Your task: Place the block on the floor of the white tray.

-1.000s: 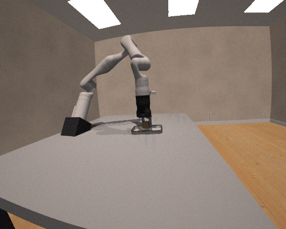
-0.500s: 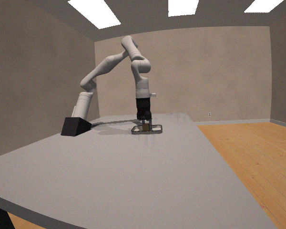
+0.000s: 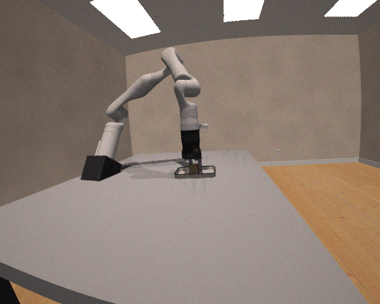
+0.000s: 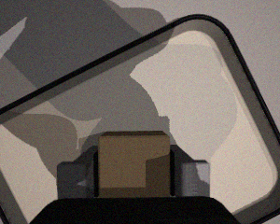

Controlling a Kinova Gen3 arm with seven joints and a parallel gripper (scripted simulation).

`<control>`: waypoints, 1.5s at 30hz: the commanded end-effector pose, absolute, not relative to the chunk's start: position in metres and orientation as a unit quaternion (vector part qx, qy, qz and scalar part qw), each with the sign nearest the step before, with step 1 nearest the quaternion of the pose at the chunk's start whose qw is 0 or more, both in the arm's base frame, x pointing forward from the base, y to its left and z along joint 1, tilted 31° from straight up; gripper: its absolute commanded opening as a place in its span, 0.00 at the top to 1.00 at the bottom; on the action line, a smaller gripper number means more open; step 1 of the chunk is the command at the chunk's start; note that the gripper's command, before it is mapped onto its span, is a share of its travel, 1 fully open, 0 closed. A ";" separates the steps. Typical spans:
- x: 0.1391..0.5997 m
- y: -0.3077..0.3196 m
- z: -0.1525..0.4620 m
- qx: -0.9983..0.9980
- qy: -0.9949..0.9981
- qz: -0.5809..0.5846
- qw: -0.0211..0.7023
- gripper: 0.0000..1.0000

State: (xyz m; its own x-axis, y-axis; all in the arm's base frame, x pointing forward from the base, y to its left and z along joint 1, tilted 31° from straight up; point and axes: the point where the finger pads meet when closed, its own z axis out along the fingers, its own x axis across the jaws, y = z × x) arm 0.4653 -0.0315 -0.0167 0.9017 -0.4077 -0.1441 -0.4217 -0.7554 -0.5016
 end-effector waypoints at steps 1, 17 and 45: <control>0.466 -0.032 -0.016 -0.937 0.222 0.012 0.270 1.00; 0.466 -0.031 -0.018 -0.937 0.222 0.012 0.270 1.00; 0.466 -0.031 -0.018 -0.937 0.222 0.012 0.270 0.00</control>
